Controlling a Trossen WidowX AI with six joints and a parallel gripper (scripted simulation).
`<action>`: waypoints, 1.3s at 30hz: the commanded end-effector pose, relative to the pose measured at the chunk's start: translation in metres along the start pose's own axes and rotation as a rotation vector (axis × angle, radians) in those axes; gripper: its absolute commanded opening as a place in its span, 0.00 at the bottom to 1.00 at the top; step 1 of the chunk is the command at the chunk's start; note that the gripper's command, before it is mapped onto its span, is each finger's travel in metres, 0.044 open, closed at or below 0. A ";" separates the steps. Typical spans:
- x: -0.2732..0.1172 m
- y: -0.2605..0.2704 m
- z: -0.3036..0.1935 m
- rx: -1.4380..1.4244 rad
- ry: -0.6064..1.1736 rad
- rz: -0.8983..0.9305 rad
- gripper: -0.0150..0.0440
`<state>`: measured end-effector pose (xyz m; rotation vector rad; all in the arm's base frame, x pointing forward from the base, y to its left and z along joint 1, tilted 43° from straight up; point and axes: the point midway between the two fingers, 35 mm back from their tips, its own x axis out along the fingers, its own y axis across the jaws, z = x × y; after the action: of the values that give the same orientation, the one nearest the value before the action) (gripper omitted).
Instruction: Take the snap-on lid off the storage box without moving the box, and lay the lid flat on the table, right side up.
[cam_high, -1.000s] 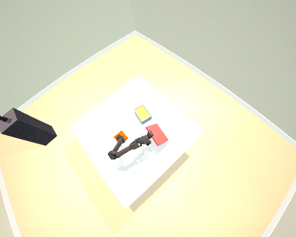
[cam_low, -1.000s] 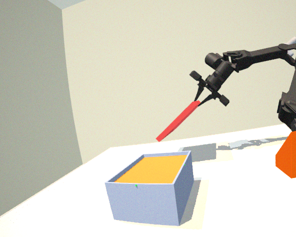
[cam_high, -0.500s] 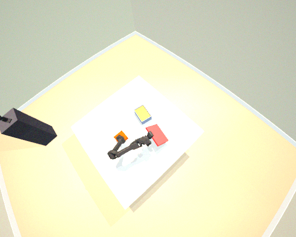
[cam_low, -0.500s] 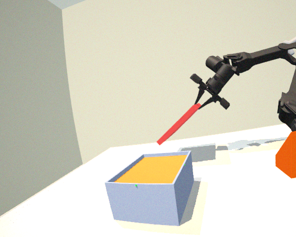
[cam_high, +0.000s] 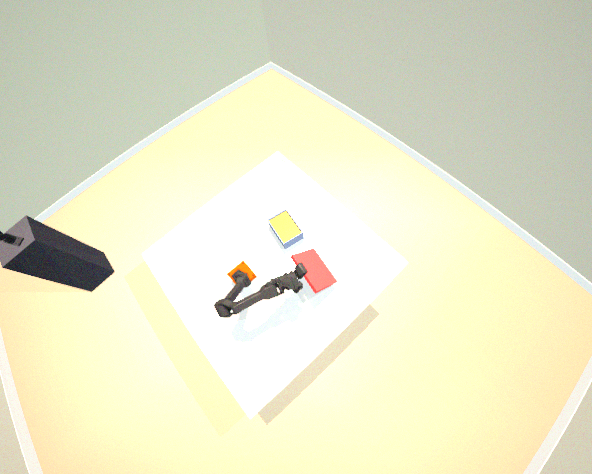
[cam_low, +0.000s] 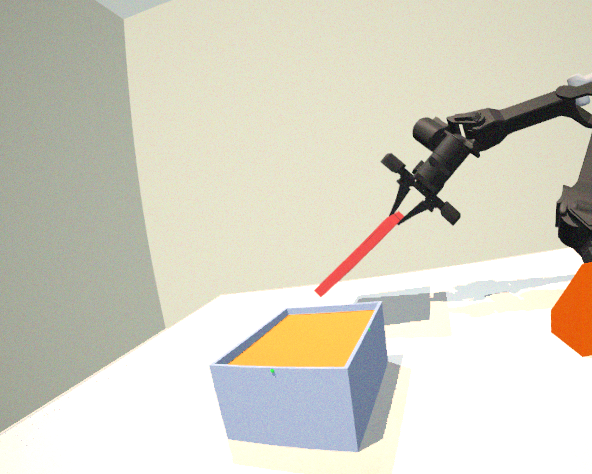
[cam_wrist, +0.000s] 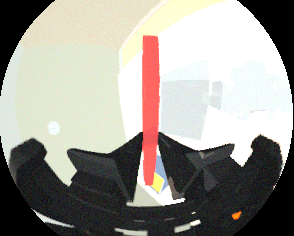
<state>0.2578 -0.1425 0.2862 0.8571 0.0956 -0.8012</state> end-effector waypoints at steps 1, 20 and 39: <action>0.002 -0.001 -0.001 -0.003 0.005 0.012 0.25; 0.012 -0.012 -0.001 -0.003 0.004 0.012 0.25; 0.021 -0.023 -0.001 -0.004 0.003 0.013 0.25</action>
<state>0.2562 -0.1634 0.2640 0.8555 0.0935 -0.8011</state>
